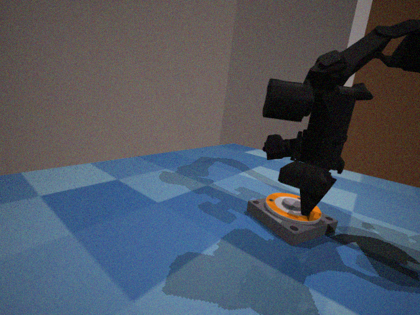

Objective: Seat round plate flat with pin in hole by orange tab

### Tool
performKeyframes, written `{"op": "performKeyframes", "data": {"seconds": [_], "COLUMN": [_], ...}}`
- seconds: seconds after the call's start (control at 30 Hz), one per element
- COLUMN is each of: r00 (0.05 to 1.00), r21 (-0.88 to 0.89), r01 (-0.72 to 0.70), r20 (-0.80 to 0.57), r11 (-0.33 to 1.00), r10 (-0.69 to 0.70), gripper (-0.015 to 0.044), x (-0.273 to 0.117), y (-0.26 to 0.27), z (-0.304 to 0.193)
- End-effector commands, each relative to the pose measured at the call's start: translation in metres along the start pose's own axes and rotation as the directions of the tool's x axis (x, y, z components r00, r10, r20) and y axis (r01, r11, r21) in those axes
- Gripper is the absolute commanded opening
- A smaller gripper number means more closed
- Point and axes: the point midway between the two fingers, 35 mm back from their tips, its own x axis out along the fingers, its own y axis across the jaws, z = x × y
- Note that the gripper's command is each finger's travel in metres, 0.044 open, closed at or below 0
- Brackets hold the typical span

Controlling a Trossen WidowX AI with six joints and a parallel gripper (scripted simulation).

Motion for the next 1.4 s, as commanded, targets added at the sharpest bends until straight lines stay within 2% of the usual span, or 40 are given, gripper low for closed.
{"op": "performKeyframes", "data": {"seconds": [0.0,1.37], "r00": [1.0,1.0], "r21": [-0.01,-0.011], "r01": [0.005,0.007], "r20": [-0.008,-0.009], "r11": [1.0,1.0], "r10": [-0.005,-0.007], "gripper": [0.0,0.0], "x": [0.002,-0.002], "y": [-0.004,-0.05], "z": [-0.007,-0.018]}}
